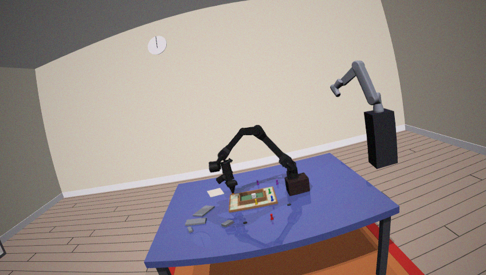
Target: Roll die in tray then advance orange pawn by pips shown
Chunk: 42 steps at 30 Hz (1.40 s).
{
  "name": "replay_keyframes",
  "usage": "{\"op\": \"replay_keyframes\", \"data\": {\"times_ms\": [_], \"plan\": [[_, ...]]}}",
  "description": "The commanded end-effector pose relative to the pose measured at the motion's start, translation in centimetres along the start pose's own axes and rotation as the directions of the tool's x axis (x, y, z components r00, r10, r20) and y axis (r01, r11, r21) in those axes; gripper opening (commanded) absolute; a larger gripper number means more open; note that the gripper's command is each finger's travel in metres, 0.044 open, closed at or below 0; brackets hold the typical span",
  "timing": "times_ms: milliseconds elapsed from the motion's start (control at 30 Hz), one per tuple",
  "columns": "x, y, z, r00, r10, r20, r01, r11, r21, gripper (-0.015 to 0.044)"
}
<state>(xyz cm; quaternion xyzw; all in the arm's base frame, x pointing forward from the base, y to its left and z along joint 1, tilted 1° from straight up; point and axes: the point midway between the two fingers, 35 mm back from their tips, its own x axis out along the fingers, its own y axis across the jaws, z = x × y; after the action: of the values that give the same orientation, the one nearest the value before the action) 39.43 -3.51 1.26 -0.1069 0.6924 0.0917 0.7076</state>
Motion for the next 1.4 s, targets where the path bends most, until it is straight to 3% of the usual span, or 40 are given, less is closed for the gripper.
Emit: {"op": "replay_keyframes", "data": {"times_ms": [0,267,400,567,1367], "plan": [[-3.5,-0.1,0.5,1.0,-0.005,0.023,0.005,1.0,-0.002,0.0],[-9.5,0.2,0.0,1.0,-0.004,0.023,0.004,1.0,-0.002,0.0],[-10.0,0.3,-0.1,1.0,-0.004,0.023,0.004,1.0,-0.002,0.0],[-9.3,1.6,0.5,1.0,-0.002,0.022,0.002,1.0,-0.007,0.0],[-2.6,17.4,3.7,1.0,0.014,0.027,-0.014,1.0,-0.004,0.0]]}}
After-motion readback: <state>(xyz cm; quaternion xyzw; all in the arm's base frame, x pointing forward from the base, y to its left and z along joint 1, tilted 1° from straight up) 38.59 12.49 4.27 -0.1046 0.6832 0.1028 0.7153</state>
